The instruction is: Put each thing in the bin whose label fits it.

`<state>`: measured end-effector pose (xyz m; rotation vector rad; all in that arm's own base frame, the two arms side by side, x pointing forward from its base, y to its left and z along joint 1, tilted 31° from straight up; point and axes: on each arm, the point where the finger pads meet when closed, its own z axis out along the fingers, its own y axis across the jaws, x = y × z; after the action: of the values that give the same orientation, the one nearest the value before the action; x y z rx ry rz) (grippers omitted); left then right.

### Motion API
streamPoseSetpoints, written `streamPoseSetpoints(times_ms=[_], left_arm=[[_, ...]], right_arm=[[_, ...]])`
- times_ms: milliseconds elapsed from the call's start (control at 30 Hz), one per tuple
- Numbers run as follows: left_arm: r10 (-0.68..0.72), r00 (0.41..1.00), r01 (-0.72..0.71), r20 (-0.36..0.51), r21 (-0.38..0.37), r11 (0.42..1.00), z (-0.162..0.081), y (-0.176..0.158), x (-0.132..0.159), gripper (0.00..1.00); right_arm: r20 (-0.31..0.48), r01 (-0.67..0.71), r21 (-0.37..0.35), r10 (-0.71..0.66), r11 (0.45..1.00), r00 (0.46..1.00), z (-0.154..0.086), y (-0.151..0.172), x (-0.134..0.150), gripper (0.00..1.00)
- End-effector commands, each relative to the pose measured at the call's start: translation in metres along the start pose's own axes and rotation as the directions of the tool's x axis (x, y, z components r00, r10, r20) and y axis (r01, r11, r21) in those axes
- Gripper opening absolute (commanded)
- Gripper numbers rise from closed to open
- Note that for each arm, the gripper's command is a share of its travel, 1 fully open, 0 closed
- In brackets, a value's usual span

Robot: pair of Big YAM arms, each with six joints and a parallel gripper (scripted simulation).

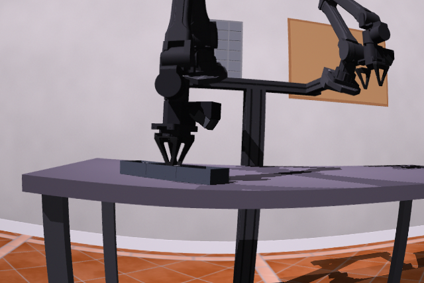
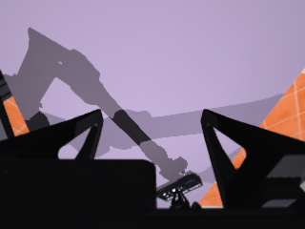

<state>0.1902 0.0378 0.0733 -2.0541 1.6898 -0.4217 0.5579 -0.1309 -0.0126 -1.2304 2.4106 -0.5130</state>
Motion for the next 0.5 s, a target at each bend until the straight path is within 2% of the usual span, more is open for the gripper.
streamPoseSetpoints(times_ms=[0,467], left_arm=[[-0.018,1.000,0.018,0.002,-0.011,1.000,-0.0002,0.0037,-0.0015,1.00],[-0.018,1.000,0.018,0.002,-0.011,1.000,-0.0002,0.0037,-0.0015,1.00]], right_arm=[[0.008,0.005,0.020,-0.005,1.000,1.000,-0.0051,-0.0049,0.0023,0.29],[0.006,0.001,0.012,-0.001,1.000,1.000,-0.0031,-0.0046,-0.0010,0.29]])
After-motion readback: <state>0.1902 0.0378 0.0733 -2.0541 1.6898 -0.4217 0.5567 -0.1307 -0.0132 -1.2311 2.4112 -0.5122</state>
